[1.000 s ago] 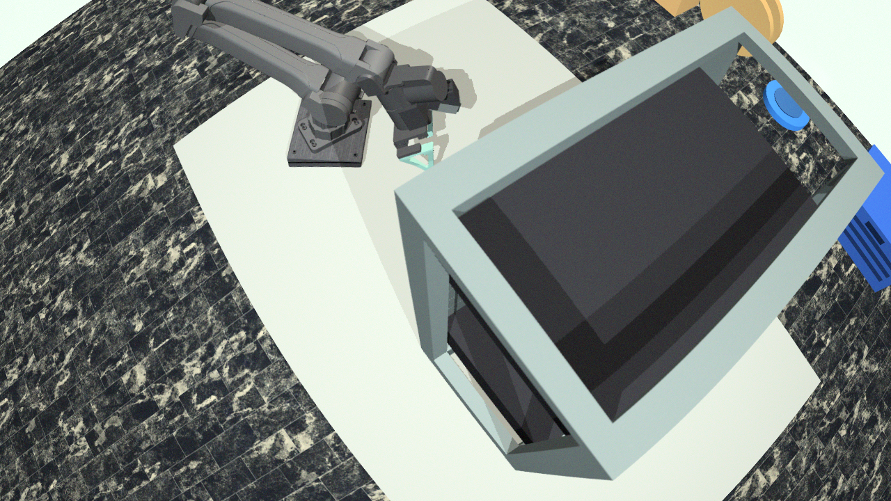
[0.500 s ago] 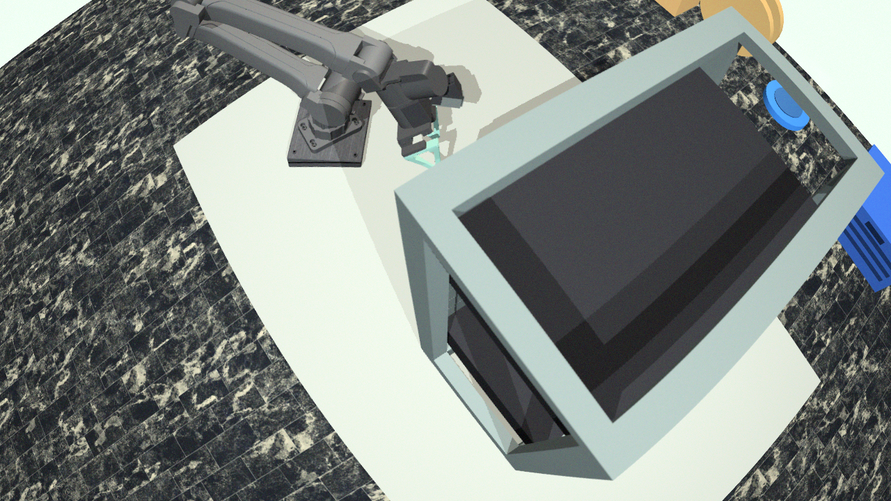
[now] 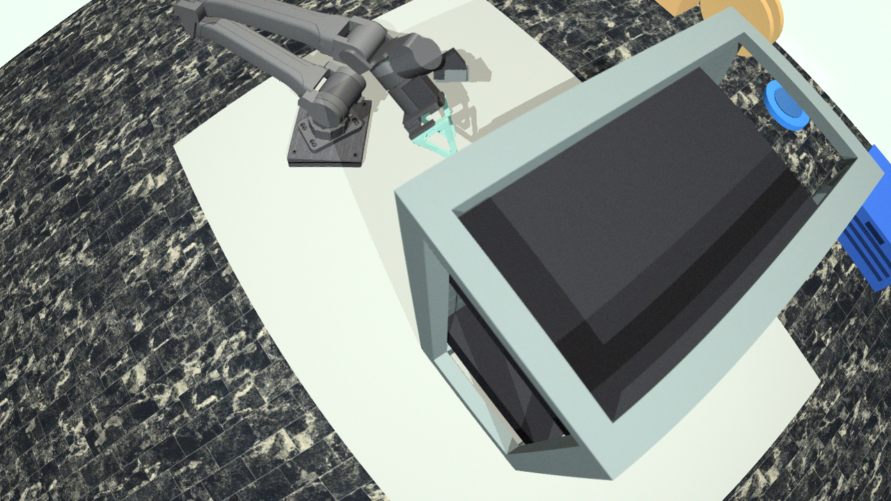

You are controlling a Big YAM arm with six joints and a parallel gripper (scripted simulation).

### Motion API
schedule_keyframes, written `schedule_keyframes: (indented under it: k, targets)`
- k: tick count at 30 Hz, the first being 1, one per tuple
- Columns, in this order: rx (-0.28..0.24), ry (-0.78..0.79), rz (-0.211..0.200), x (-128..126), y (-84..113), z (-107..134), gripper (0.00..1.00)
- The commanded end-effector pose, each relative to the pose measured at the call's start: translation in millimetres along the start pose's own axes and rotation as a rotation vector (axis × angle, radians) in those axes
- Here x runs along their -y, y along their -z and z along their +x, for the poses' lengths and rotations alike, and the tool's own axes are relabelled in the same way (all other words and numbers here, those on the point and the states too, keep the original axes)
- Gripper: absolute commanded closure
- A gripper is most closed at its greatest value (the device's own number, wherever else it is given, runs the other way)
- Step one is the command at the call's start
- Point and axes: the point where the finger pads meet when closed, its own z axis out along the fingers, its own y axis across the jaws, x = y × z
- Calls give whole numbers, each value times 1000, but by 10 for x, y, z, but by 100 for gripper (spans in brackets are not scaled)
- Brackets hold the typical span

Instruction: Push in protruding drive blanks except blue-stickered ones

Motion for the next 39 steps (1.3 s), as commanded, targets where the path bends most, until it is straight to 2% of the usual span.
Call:
schedule_keyframes:
  k: [1, 6, 8, 11, 13, 14, 16, 17, 22, 28, 31, 36, 39]
  targets:
    - [121, 84, 154, 661, 379, -447, 0]
    - [142, 178, 311, 1019, 705, -504, 0]
    - [122, 220, 347, 1154, 821, -515, 0]
    - [119, 276, 440, 1344, 1070, -540, 0]
    - [119, 276, 440, 1344, 1070, -540, 0]
    - [102, 297, 449, 1479, 1226, -579, 0]
    - [100, 331, 517, 1580, 1378, -600, 0]
    - [110, 345, 569, 1617, 1497, -607, 0]
    - [62, 423, 659, 1840, 1871, -639, 0]
    - [39, 484, 789, 2044, 2418, -720, 0]
    - [25, 493, 780, 2076, 2426, -724, 0]
    - [18, 516, 846, 2093, 2676, -735, 0]
    - [6, 524, 839, 2114, 2652, -735, 0]
